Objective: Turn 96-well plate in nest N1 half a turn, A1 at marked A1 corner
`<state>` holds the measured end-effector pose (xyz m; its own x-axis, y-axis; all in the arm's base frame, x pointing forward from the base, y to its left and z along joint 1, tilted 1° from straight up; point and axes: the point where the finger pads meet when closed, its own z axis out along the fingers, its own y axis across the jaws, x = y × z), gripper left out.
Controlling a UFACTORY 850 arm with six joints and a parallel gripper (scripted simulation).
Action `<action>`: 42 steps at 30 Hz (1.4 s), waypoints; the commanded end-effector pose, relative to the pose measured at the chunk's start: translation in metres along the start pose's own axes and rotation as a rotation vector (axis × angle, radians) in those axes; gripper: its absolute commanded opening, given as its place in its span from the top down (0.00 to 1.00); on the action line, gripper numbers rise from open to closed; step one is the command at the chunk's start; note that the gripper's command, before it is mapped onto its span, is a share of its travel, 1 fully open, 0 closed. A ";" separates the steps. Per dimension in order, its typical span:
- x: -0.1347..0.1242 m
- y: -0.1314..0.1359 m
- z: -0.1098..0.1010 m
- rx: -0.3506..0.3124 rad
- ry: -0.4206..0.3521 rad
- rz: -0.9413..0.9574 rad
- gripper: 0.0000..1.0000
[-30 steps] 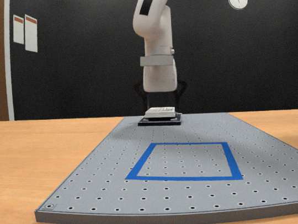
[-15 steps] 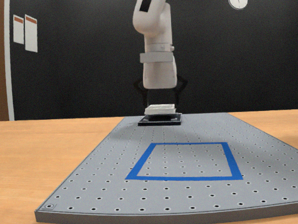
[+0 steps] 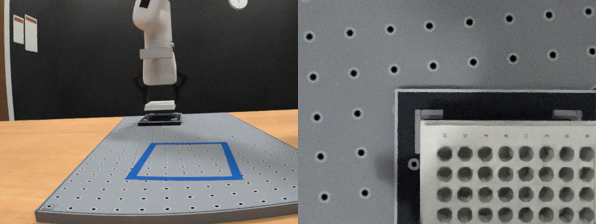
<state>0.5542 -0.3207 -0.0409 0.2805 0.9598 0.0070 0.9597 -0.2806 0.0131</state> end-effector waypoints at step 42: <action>0.000 0.001 -0.050 -0.002 0.000 0.000 1.00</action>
<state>0.5533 -0.3208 0.0080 0.2806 0.9598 0.0071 0.9597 -0.2806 0.0126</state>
